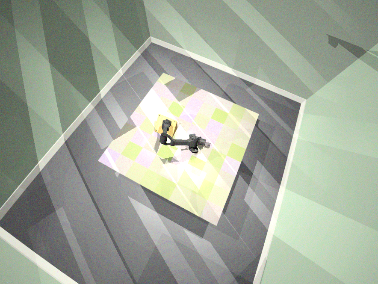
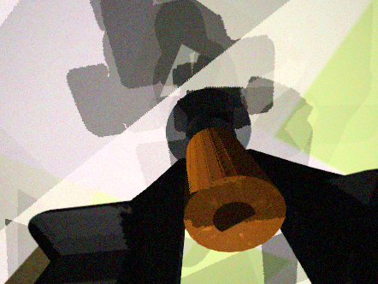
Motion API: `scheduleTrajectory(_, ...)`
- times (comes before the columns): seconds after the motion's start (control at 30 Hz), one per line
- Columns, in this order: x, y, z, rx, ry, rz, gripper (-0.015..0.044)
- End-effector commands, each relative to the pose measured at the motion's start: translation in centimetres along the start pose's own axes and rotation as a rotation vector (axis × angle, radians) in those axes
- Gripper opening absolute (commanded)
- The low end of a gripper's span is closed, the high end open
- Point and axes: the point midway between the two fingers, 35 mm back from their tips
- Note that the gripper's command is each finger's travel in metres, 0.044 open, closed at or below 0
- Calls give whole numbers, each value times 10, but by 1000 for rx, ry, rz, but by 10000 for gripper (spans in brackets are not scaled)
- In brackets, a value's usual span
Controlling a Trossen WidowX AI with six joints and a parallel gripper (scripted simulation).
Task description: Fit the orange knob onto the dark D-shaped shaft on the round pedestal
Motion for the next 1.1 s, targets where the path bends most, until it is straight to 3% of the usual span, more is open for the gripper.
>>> scheduleTrajectory(0.0, -2, -2, 0, -4, 2, -4, 0)
scheduleTrajectory(0.4, -6, -4, -2, -214, 3, -4, 0)
scheduleTrajectory(1.07, 0, -2, 0, -214, 3, -4, 0)
Point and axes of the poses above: the point midway between the two fingers, 35 mm back from their tips, its own x axis out along the fingers, its own z axis across the jaws, y = z × x, and after that the axes turned 5 degrees about x, right-handed
